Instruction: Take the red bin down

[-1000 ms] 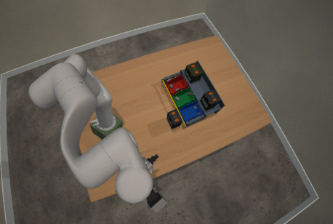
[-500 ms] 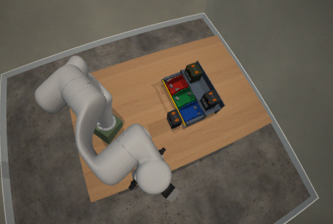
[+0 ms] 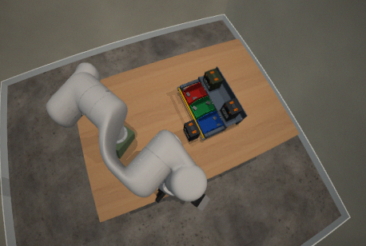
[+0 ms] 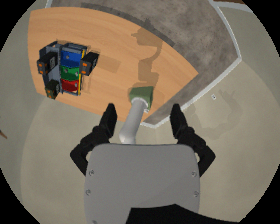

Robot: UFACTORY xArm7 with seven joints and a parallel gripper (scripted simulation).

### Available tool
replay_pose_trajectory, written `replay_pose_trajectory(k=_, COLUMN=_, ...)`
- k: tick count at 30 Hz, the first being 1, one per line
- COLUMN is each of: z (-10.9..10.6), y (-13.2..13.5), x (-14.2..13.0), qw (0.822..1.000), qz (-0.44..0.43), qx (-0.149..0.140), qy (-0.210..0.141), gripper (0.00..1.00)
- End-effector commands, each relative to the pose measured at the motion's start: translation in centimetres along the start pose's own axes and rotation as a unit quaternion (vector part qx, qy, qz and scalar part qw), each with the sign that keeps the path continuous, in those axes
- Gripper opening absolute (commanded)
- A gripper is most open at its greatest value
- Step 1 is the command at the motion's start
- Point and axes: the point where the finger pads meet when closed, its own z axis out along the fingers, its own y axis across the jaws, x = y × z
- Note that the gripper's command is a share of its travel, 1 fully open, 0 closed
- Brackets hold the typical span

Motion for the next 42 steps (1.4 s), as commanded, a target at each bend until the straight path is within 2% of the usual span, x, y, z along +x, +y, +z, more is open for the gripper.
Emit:
replay_pose_trajectory(k=1, z=0.7, y=-4.2, x=1.6, qw=1.000, qz=-0.003, qx=-0.001, qy=0.001, gripper=1.00)
replay_pose_trajectory(k=13, z=0.7, y=-4.2, x=1.6, qw=1.000, qz=-0.003, qx=-0.001, qy=0.001, gripper=1.00)
replay_pose_trajectory(k=18, z=2.0, y=-9.4, x=2.1, qw=0.995, qz=-0.093, qx=-0.018, qy=-0.023, gripper=1.00)
replay_pose_trajectory(k=30, z=2.0, y=-9.4, x=2.1, qw=0.995, qz=-0.093, qx=-0.018, qy=-0.023, gripper=1.00)
replay_pose_trajectory(k=35, z=3.4, y=-14.6, x=2.1, qw=0.982, qz=-0.181, qx=-0.034, qy=-0.047, gripper=1.00)
replay_pose_trajectory(k=42, z=3.4, y=-14.6, x=2.1, qw=0.982, qz=-0.181, qx=-0.034, qy=-0.047, gripper=1.00)
